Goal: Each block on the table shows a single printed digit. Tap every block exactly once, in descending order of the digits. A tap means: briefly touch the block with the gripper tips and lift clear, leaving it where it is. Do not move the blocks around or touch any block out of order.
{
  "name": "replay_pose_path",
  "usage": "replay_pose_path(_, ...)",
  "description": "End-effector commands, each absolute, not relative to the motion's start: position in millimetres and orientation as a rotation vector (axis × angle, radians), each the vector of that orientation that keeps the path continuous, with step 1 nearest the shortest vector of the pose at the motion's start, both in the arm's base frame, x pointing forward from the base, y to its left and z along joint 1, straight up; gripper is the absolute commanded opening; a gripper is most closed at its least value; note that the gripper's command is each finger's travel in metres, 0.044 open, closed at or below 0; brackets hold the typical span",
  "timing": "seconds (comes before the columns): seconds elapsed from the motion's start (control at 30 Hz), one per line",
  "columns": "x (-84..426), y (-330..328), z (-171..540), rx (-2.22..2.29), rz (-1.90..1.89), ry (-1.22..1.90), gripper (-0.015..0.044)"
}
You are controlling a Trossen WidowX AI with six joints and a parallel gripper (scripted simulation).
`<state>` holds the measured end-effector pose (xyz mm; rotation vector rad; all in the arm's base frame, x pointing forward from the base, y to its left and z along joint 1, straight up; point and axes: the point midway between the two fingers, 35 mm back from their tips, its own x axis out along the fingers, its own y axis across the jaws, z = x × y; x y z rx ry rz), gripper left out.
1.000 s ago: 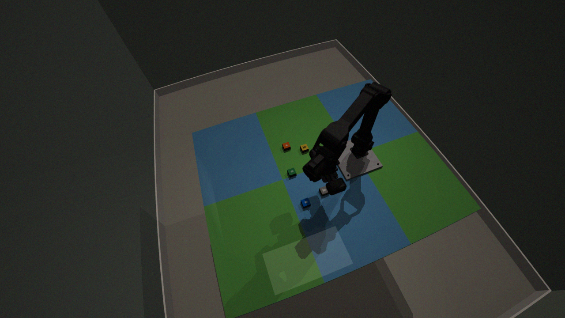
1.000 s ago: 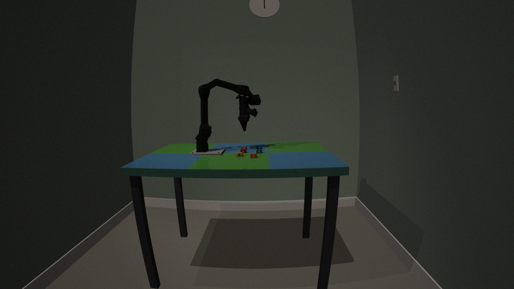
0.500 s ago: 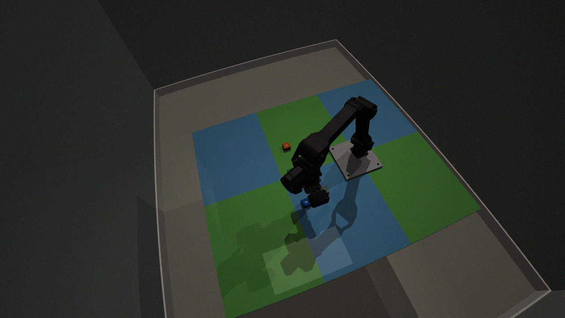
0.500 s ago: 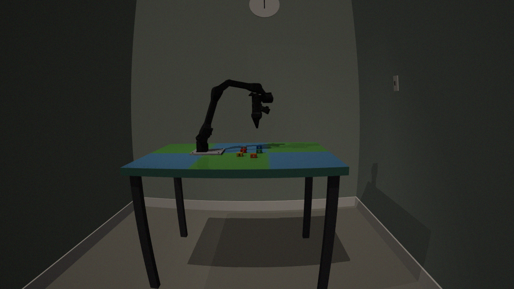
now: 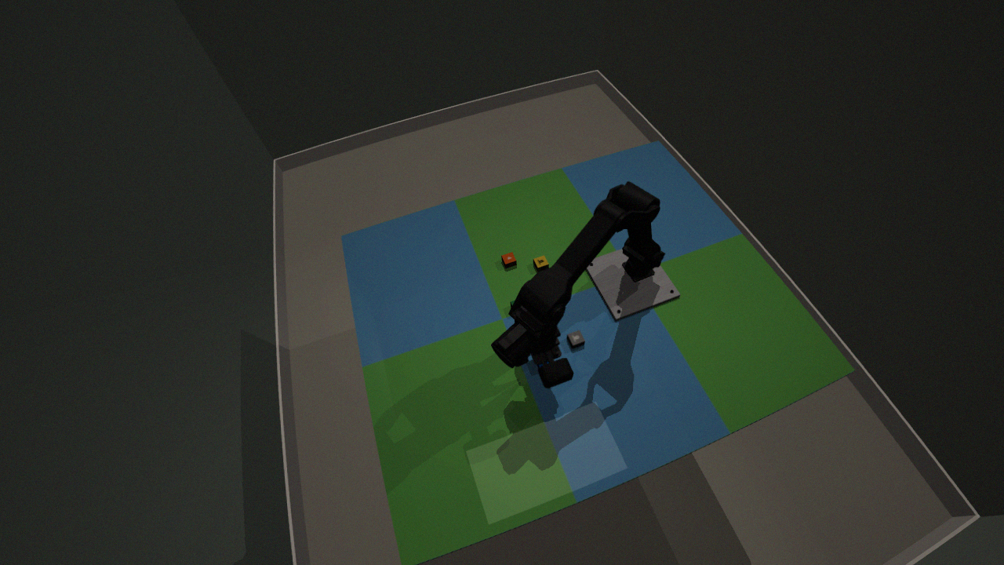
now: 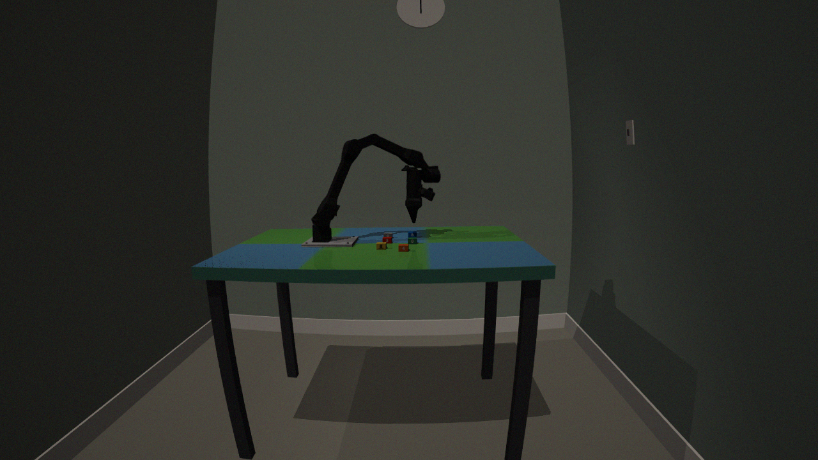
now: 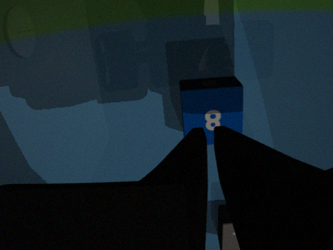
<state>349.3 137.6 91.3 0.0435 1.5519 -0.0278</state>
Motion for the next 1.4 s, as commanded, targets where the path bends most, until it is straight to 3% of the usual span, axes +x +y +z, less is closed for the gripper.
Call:
replay_pose_path(0.0, 350, 138, 80, 0.044, -0.021, 1.54, 0.002)
replay_pose_path(0.87, 351, 138, 50, 0.044, -0.021, 1.54, 0.002)
replay_pose_path(1.2, 350, 138, 82, 0.044, -0.021, 1.54, 0.002)
replay_pose_path(1.37, 350, 138, 141, 0.044, -0.021, 1.539, 0.002)
